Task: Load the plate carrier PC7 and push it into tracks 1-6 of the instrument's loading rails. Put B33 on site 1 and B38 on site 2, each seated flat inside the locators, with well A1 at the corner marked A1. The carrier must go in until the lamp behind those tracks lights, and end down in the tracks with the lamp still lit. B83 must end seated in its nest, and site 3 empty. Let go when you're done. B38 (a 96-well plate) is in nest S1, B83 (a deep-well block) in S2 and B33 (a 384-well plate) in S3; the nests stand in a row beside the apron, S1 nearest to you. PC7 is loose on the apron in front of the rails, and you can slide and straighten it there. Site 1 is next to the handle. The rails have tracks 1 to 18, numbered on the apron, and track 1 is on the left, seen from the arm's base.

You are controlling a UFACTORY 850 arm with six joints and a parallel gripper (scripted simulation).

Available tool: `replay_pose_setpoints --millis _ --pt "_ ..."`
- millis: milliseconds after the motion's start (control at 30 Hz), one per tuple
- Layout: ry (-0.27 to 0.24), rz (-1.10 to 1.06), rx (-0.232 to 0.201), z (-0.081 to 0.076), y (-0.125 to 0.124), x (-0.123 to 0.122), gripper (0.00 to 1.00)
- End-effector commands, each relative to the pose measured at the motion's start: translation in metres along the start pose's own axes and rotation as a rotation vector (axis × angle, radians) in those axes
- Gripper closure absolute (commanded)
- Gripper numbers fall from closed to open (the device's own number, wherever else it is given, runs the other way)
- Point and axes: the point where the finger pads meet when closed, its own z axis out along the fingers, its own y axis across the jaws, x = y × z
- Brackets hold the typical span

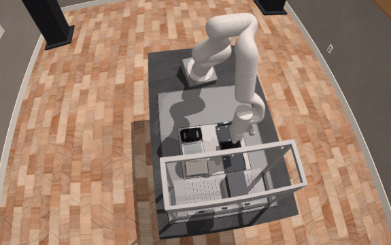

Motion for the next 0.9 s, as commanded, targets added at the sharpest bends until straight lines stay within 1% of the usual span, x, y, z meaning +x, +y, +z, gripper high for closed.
replay_pose_setpoints --millis 0,67,167,533,567,633,867 --pt "0.0 0.0 -0.001 -0.007 0.001 0.0 0.0" --pt "0.0 0.0 -0.001 -0.007 0.001 0.0 0.0" --pt "0.0 0.0 -0.001 -0.011 0.001 0.0 0.0" --pt "0.0 0.0 -0.001 -0.011 0.001 0.0 0.0" --pt "0.0 0.032 -0.001 -0.011 0.003 -0.004 0.0" --pt "0.0 0.032 -0.001 -0.011 0.003 -0.004 0.0" --pt "0.0 0.032 -0.002 -0.012 0.016 -0.037 0.0"
